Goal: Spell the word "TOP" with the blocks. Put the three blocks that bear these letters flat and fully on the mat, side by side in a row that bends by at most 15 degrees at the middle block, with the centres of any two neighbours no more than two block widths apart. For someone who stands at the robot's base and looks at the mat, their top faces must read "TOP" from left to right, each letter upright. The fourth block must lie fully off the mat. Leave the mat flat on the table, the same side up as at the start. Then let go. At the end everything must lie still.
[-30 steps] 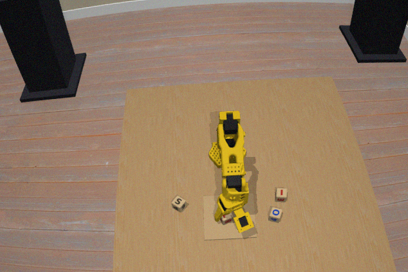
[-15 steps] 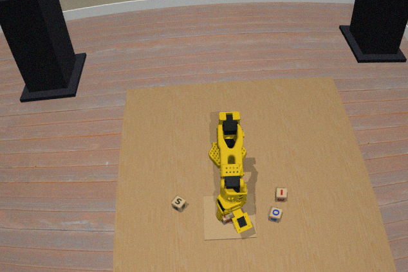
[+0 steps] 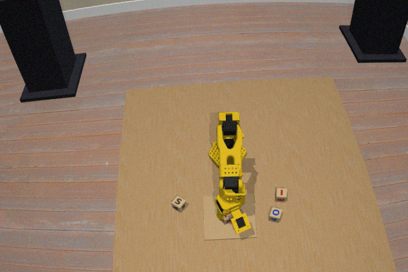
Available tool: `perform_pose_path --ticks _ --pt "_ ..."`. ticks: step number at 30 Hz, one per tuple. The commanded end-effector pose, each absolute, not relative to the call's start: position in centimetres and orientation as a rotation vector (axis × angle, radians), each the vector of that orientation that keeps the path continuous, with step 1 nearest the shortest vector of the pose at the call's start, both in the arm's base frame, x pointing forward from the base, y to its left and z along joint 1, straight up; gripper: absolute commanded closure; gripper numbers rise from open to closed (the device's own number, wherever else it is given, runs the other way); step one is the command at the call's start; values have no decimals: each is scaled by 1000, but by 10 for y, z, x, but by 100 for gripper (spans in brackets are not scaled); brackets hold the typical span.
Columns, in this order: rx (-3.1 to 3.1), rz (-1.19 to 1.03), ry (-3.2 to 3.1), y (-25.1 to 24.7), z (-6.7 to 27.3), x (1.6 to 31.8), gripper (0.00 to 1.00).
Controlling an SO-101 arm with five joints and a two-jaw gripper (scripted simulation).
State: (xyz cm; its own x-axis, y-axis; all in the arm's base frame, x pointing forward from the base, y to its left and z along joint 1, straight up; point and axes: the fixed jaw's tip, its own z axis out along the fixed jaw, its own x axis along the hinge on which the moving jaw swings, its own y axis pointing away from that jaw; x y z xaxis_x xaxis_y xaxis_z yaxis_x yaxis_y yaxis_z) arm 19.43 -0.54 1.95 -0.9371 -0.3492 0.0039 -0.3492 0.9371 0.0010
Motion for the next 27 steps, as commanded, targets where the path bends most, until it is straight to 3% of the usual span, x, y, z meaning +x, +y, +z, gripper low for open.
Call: perform_pose_path --ticks 1,9,19,27 --pt "570 36 -3177 -8 34 209 84" --pt "570 36 -3177 -8 34 209 85" --pt "570 36 -3177 -8 34 209 100" --pt "570 36 -3177 -8 35 209 100"
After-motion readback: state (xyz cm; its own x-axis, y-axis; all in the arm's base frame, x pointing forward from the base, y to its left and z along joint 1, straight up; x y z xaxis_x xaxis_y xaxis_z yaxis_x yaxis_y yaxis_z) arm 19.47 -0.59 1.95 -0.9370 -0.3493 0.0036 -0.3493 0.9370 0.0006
